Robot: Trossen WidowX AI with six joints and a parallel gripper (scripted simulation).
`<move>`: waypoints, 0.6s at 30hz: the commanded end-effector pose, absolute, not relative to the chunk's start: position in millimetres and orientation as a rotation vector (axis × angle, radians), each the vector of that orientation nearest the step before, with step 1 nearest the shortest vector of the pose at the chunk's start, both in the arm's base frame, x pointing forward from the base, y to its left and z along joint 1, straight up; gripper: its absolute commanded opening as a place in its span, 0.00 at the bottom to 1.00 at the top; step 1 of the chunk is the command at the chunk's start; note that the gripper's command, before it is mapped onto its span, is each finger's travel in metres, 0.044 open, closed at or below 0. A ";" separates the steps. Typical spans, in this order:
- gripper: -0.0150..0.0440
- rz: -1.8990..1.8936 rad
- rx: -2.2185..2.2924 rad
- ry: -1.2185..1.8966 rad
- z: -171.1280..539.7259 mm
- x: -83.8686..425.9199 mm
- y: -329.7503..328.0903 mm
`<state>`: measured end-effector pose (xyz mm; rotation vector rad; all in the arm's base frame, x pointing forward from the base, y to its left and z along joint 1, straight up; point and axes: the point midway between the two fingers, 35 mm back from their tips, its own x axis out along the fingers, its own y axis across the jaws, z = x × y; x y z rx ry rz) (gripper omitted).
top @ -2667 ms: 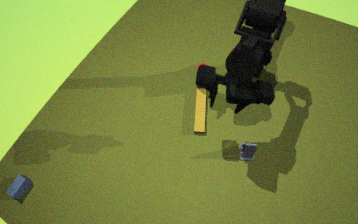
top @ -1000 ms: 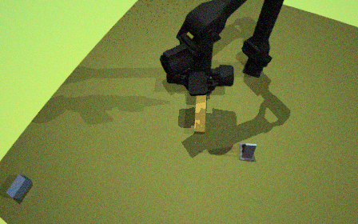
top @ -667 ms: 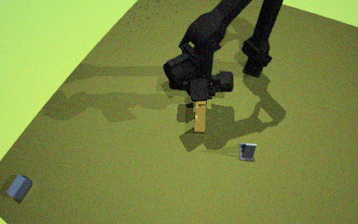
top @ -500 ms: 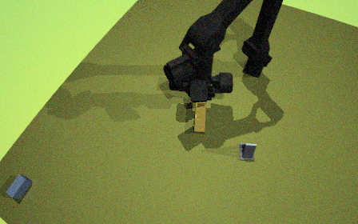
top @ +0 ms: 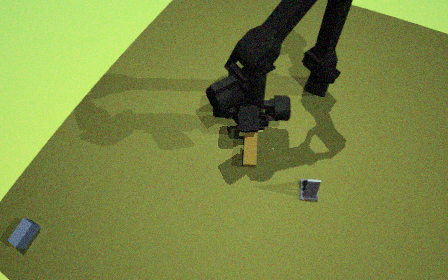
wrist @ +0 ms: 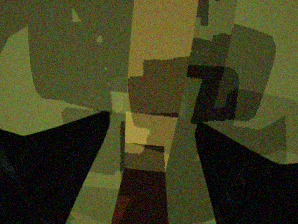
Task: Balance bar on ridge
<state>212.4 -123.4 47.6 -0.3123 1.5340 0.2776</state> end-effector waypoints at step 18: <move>0.49 0.280 -0.311 1.537 46.2 211.4 -122.8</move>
